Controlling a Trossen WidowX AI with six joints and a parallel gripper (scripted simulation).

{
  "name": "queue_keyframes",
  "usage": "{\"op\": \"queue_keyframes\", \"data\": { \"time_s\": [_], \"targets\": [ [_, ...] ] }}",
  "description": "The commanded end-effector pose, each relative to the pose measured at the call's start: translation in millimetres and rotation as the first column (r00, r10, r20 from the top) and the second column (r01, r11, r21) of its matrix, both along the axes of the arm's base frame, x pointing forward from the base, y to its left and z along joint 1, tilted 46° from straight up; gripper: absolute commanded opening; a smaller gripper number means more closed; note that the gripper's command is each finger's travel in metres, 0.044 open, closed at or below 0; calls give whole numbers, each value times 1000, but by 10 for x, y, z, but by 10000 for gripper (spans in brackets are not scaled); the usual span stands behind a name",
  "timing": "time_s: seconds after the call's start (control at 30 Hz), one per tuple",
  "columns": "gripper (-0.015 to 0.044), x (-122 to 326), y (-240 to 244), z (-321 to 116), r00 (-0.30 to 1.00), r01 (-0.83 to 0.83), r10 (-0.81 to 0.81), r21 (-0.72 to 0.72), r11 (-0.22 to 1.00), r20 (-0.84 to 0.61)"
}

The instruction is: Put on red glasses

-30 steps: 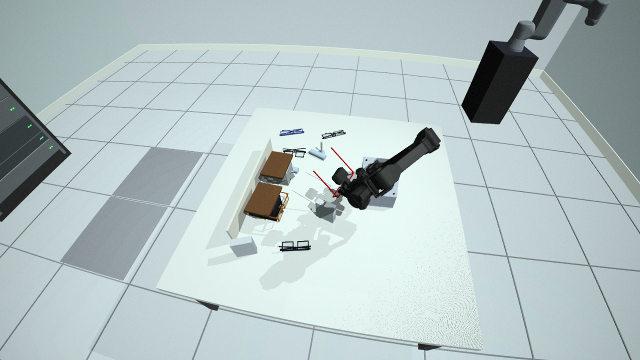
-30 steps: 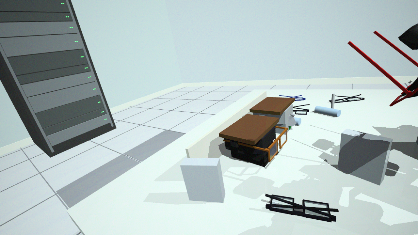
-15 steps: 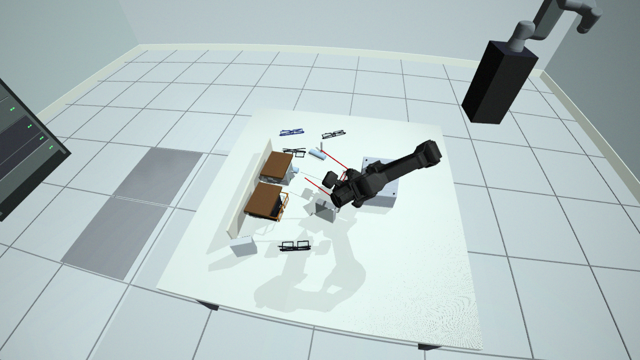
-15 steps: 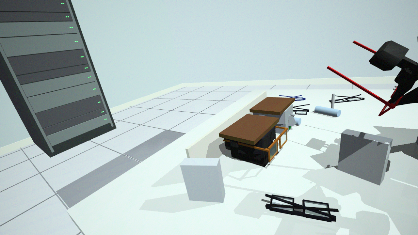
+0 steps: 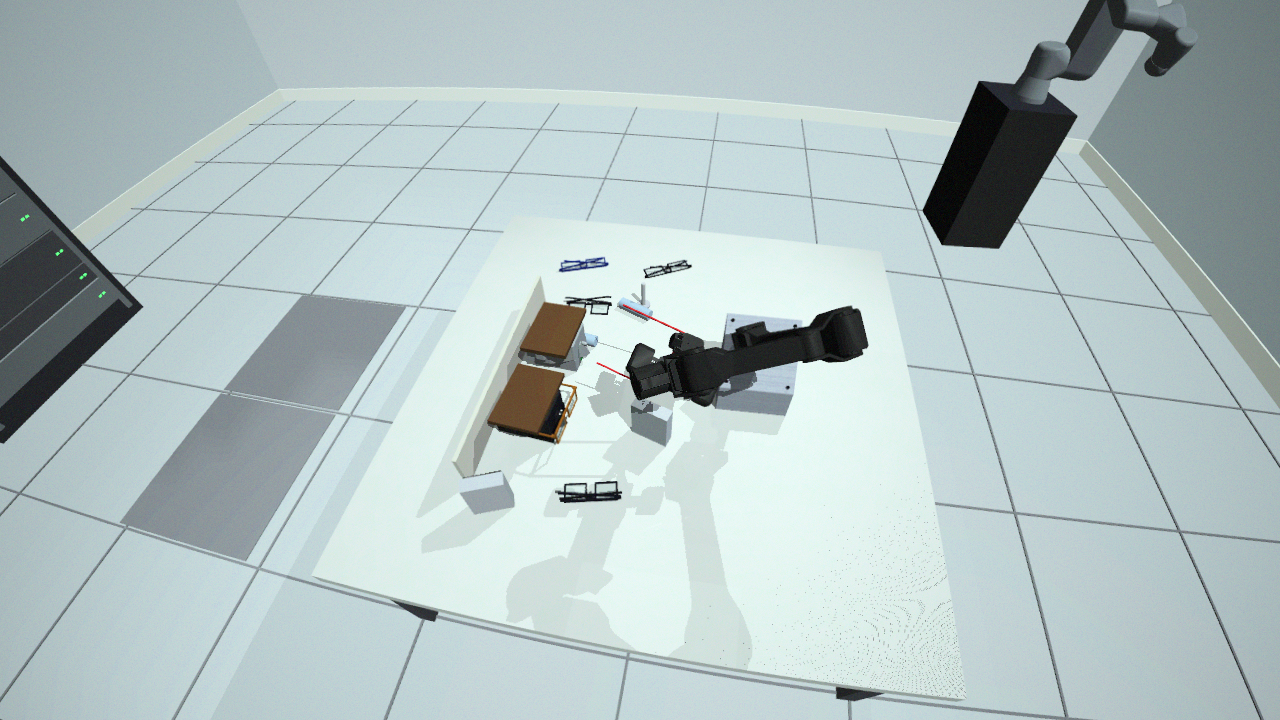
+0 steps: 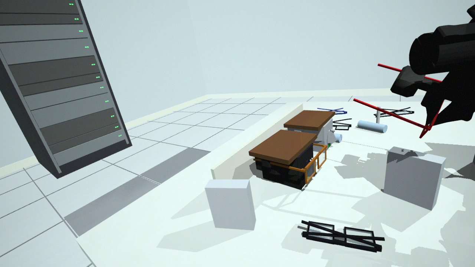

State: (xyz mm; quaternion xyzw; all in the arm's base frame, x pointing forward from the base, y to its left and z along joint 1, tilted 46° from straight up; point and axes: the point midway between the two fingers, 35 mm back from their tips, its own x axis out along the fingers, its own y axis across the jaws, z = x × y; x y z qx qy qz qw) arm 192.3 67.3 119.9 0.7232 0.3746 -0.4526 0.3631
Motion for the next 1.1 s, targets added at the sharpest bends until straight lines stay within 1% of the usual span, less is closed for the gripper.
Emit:
{"op": "queue_keyframes", "data": {
  "time_s": [0.0, 0.3, 0.57, 0.8, 1.07],
  "targets": [
    [0, 83, -25, -93, 998, -48, 48, 13, 999, -49],
    [0, 214, -112, -288, 984, -126, 133, 70, 990, -121],
    [0, 318, -213, -464, 967, -180, 202, 149, 972, -155],
    [0, 398, -318, -620, 954, -215, 254, 231, 949, -158],
    [0, 473, -455, -799, 946, -244, 299, 329, 912, -128]
  ]
}}
